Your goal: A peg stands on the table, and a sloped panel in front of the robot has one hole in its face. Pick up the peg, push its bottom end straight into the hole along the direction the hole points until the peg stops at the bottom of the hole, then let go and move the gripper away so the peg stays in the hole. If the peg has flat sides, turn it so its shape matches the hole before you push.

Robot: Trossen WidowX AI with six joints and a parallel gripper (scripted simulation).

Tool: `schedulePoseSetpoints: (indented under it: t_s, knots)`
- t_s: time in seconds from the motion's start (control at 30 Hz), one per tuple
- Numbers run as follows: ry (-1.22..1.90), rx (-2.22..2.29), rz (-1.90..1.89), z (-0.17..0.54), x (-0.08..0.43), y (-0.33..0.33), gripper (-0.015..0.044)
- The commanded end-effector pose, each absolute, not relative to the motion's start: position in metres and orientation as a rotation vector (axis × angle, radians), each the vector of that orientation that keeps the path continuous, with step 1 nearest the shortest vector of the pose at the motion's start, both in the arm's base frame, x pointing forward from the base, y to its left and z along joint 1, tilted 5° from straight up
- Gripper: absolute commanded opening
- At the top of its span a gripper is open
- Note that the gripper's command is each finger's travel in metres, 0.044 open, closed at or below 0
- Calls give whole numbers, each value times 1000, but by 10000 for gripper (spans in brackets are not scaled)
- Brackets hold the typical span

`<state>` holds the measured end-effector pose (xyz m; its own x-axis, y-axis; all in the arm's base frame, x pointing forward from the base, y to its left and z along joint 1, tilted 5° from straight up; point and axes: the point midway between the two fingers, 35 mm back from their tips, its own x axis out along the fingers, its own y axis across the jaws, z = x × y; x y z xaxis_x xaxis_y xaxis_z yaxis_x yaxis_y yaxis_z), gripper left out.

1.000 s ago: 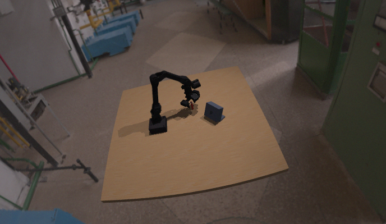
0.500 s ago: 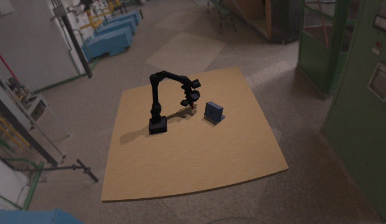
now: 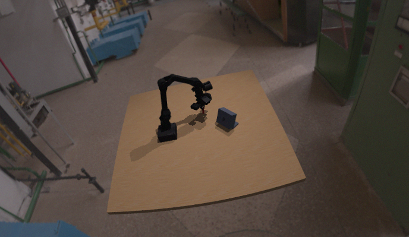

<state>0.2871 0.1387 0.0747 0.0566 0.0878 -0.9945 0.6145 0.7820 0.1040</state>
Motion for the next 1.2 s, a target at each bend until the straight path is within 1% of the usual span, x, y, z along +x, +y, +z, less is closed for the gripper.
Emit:
schedulePoseSetpoints:
  t_s: [0.0,0.37,1.17]
  knots:
    - [1477,602,-429,95,287,138,0]
    - [1479,604,-430,133,286,133,0]
    - [1534,584,-279,124,297,121,0]
